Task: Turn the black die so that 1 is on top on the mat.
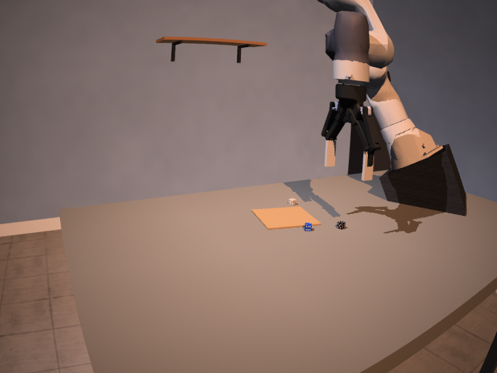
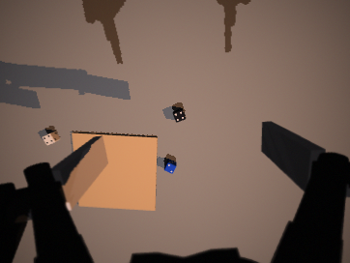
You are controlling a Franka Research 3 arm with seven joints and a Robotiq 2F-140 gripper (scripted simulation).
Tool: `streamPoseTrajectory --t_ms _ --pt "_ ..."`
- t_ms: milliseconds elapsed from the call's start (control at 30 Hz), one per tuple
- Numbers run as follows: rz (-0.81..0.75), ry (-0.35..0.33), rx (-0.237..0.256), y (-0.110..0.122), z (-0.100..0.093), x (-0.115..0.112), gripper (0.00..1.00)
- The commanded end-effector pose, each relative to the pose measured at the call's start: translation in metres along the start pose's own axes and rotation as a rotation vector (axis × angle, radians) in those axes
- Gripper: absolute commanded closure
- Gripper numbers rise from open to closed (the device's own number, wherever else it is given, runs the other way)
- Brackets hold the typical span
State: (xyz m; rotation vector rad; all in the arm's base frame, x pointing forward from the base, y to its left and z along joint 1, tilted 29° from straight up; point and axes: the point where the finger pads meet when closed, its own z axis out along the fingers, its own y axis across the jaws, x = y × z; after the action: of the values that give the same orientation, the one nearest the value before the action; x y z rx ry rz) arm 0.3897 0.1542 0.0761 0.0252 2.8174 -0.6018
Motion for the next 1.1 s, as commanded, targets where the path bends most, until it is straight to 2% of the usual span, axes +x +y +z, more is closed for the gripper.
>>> streamPoseTrajectory --t_ms 0,33,200,1067 --pt "-0.122 -0.005 0.007 -0.0012 -0.0002 -0.0011 0.00" --pt "-0.189 -0.006 0.007 -0.0013 0.0008 -0.0007 0.00" --pt "-0.279 -0.007 0.006 -0.0013 0.0022 -0.0002 0.00" --pt "-0.279 -0.007 0.006 -0.0013 0.0022 -0.0002 0.00"
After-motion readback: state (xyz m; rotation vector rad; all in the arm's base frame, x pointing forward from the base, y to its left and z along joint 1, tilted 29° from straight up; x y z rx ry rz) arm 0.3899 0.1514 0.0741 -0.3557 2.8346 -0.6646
